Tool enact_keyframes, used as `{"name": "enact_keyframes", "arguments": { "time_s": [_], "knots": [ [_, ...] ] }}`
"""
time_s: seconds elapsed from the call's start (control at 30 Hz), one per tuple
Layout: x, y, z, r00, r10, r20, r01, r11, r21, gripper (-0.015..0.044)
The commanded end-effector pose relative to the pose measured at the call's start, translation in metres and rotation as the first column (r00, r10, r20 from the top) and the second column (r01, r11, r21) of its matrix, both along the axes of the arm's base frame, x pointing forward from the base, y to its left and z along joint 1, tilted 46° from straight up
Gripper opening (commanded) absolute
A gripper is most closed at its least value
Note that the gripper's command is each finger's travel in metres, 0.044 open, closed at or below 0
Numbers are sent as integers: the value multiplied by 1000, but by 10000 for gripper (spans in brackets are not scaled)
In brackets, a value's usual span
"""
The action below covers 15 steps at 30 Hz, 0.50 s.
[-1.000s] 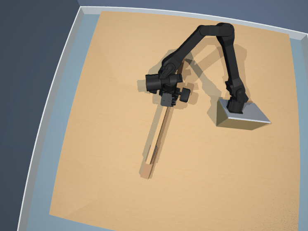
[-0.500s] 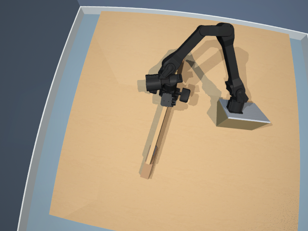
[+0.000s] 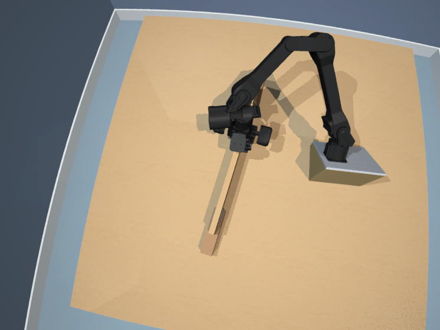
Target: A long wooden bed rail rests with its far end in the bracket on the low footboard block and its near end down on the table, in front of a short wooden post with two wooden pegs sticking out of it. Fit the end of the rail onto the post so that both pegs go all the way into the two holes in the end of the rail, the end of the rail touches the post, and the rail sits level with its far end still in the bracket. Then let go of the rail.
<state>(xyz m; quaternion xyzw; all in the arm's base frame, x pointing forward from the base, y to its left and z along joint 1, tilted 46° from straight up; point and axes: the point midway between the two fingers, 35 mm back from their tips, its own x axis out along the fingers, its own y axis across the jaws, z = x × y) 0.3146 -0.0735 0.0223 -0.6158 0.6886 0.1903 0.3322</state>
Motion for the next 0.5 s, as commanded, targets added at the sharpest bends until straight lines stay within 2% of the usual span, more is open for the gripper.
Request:
{"name": "enact_keyframes", "arguments": {
  "time_s": [0.0, 0.47],
  "knots": [
    [1, 0, 6, 1000, 9, 5, -9, 1000, -1, 0],
    [0, -1, 10, 1000, 9, 5, -9, 1000, -2, 0]
  ]
}}
